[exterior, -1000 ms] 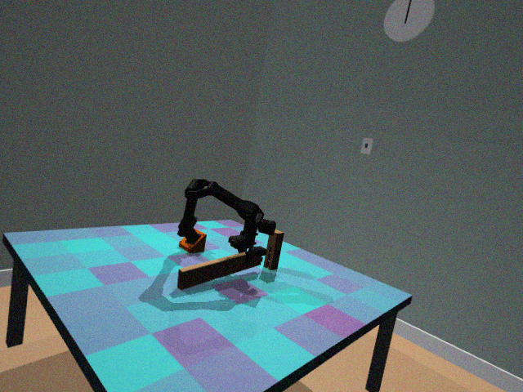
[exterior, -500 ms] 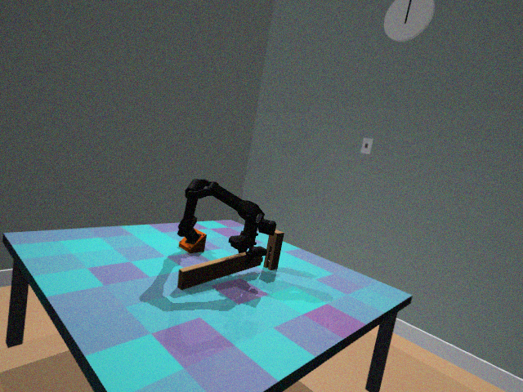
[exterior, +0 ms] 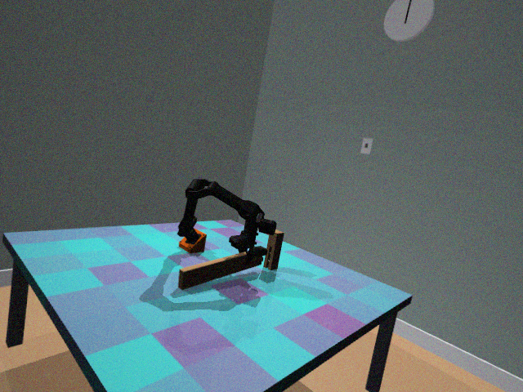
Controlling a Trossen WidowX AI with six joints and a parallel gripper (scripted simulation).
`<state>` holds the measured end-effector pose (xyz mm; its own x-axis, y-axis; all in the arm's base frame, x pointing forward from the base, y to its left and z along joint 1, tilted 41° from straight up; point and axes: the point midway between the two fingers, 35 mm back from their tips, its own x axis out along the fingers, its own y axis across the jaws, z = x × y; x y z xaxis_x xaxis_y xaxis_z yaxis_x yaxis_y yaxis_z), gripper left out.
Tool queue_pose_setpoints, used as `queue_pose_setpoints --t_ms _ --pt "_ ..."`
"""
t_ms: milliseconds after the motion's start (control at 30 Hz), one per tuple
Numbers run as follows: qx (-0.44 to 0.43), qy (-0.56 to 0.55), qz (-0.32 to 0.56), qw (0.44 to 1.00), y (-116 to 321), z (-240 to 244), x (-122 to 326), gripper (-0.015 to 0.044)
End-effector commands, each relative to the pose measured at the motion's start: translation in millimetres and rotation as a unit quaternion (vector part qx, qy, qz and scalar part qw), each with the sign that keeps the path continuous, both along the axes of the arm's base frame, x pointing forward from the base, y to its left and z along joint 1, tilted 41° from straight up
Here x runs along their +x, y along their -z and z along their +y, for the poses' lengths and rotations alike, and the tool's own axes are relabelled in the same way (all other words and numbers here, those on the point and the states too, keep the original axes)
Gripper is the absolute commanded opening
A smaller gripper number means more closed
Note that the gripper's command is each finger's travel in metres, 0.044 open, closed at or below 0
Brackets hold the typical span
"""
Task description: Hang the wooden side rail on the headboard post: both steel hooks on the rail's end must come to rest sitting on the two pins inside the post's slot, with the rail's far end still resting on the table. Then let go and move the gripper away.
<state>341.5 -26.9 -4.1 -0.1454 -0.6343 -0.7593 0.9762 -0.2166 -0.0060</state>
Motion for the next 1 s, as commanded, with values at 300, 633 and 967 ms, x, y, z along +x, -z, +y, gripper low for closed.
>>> queue_pose_setpoints --t_ms 300,633,967 --pt "0.0 -0.005 -0.005 1.0 0.8 5.1 0.7 0.0" --pt "0.0 -0.005 -0.005 1.0 1.6 5.5 1.6 0.0" --pt "0.0 -0.005 -0.005 1.0 1.5 6.4 2.6 0.0"
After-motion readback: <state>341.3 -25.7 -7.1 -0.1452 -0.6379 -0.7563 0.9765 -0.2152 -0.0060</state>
